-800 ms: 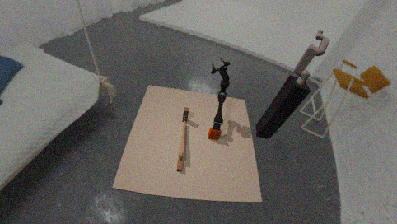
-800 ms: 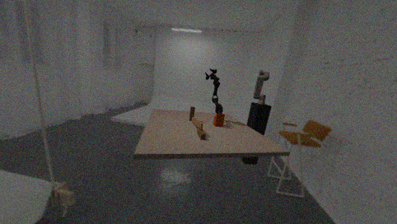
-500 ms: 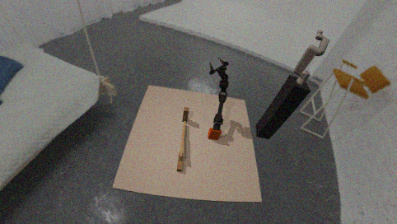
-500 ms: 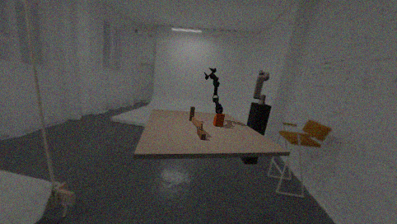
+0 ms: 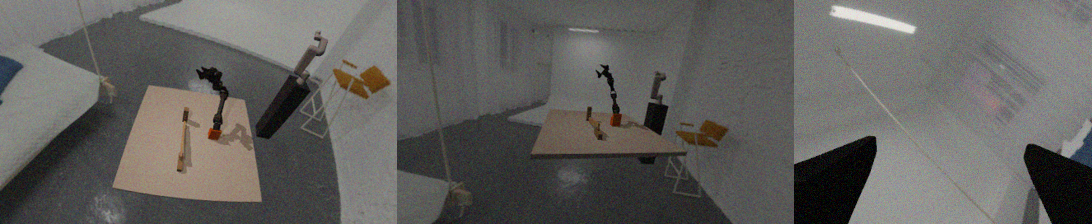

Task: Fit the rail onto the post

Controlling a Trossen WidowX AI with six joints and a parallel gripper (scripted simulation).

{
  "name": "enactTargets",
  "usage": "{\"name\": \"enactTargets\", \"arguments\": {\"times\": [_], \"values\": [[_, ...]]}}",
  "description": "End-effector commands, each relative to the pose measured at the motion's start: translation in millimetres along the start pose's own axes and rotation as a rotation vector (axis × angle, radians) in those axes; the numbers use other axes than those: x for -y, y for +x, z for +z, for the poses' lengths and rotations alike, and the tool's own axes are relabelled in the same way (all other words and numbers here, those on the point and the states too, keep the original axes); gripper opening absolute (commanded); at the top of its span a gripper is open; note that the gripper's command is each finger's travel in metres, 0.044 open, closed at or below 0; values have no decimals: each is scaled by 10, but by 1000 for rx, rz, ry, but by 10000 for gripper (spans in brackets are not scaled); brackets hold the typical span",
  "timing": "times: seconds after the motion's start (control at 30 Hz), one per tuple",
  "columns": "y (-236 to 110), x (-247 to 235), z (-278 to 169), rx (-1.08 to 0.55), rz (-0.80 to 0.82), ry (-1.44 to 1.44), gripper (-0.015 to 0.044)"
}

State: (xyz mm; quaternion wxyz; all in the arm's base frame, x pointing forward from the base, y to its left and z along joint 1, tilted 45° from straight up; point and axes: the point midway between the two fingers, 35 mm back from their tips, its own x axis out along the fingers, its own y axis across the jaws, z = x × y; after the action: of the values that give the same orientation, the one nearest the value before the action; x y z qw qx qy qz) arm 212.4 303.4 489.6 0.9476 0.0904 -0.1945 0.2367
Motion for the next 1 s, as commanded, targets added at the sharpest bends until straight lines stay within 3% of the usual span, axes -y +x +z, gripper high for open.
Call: {"name": "enactTargets", "arguments": {"times": [0.0, 0.23, 0.47, 0.73, 0.97], "values": [[173, 20, -718, -183, 7, -237, 440], [266, 354, -1793, -504, 3, -616, 440], [56, 934, -2818, -885, 57, -957, 440], [-523, 1795, -3685, -1389, 202, -1286, 440], [-1262, 2515, -4078, -1862, 456, -1439, 440]]}}
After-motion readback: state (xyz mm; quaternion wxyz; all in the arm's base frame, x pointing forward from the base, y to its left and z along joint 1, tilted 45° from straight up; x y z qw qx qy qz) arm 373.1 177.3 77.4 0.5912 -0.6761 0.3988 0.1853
